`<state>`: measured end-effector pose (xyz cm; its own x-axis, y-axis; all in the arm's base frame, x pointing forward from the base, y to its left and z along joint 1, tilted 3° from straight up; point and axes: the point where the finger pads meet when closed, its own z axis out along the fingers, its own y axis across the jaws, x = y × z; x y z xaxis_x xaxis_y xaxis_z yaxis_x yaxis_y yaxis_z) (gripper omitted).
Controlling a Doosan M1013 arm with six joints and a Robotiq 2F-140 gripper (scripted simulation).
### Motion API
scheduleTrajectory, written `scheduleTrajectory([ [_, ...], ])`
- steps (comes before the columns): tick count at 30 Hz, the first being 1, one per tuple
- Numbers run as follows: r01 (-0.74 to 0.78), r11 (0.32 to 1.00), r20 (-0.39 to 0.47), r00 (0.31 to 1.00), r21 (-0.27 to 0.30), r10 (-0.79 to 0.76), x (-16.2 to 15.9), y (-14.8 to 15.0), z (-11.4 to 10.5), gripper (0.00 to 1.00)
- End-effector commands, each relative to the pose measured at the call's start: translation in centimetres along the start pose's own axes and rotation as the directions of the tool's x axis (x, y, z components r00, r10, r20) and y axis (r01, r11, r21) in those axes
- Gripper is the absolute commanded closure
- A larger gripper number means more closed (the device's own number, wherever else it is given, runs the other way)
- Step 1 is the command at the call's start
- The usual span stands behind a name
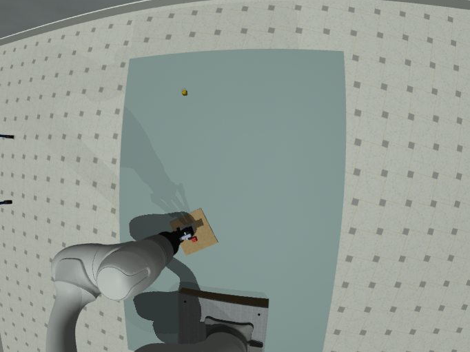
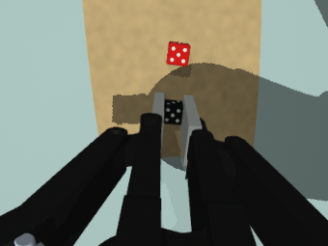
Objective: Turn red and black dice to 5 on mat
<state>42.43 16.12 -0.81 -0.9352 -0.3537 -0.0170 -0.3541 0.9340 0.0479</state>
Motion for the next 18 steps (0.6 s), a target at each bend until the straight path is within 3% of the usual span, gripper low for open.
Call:
scheduleTrajectory([
  [1, 0.000, 1.000, 0.000, 1.000, 0.000, 0.000, 0.00, 0.00, -0.01, 0.84],
  [18, 0.000, 1.000, 0.000, 1.000, 0.000, 0.000, 0.00, 0.00, -0.01, 0.73],
])
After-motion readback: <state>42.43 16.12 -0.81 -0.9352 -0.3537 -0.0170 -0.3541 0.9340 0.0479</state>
